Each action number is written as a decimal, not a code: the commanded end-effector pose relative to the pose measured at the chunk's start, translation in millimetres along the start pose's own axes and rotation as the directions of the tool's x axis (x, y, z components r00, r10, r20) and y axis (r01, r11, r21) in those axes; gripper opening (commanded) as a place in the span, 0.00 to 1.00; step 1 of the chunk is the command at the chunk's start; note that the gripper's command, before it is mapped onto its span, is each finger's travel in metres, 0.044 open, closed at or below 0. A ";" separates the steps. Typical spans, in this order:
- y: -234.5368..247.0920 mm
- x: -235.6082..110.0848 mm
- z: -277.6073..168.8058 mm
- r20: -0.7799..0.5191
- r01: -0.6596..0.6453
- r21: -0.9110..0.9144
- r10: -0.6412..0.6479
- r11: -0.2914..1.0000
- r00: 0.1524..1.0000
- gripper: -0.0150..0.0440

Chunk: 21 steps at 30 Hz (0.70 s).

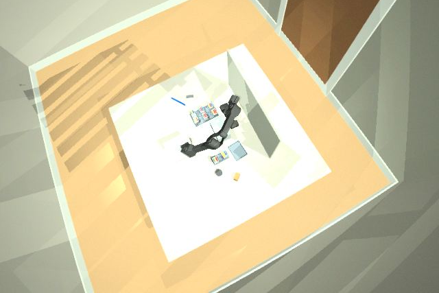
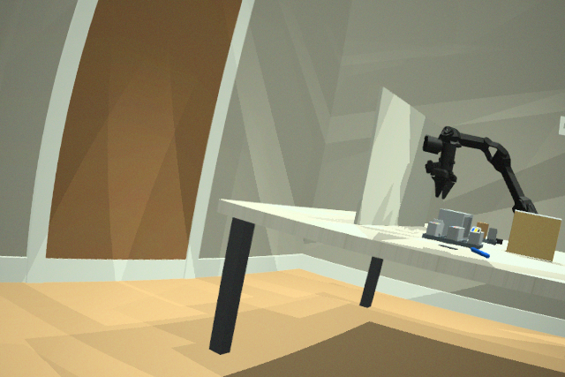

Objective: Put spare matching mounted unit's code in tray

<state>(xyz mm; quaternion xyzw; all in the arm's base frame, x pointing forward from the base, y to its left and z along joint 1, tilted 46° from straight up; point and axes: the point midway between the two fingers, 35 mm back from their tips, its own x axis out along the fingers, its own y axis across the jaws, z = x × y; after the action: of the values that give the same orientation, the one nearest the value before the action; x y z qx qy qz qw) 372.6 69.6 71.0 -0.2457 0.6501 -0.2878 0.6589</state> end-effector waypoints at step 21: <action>96.4 -8.4 -68.0 0.006 -0.022 -0.753 0.041 0.658 0.999 1.00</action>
<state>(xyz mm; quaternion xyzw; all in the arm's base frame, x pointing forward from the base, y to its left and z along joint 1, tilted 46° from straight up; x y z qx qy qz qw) 346.2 115.9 39.5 -0.3868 0.6954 -0.1132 0.5950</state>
